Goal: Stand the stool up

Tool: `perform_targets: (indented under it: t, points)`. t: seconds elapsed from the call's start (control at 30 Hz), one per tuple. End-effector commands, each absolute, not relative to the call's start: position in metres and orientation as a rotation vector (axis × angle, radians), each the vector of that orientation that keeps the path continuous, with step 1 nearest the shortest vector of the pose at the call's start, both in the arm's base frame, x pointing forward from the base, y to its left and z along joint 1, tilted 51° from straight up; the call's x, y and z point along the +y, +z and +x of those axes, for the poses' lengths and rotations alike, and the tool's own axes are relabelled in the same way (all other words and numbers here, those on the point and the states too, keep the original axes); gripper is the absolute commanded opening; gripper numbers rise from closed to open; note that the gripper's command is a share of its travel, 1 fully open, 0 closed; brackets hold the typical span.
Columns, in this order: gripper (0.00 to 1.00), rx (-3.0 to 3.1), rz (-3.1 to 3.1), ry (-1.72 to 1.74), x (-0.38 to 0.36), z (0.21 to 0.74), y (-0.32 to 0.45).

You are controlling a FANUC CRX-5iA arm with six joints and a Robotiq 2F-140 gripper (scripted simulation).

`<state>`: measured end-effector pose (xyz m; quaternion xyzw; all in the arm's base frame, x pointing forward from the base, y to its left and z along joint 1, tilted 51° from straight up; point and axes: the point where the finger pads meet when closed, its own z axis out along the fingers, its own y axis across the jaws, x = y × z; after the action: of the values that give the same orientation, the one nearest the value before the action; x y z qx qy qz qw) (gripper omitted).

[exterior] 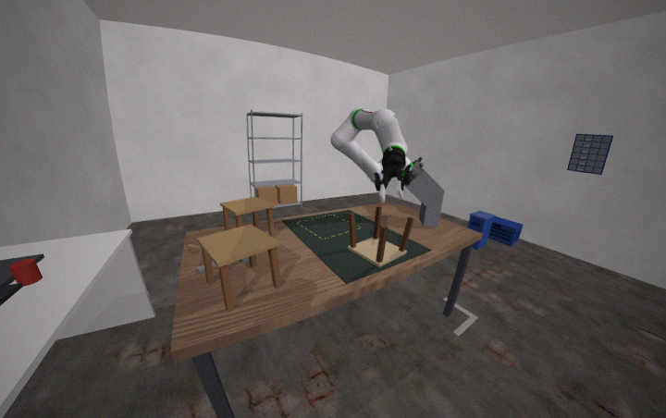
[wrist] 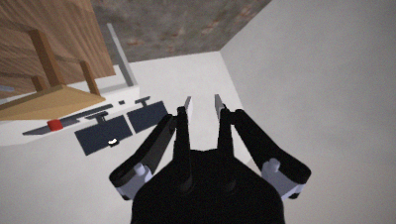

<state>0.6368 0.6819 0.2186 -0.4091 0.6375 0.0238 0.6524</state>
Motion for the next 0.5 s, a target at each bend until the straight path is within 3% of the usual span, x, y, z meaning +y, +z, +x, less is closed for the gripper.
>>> perform_targets:
  t: [0.0,0.13,0.47]
  points:
    - [0.38,1.364,-1.080,0.043,0.697,0.638,0.222]
    - [0.38,1.157,-1.363,-0.035,0.748,0.599,0.192]
    - [0.38,0.723,-1.822,-0.164,0.774,0.556,0.146]
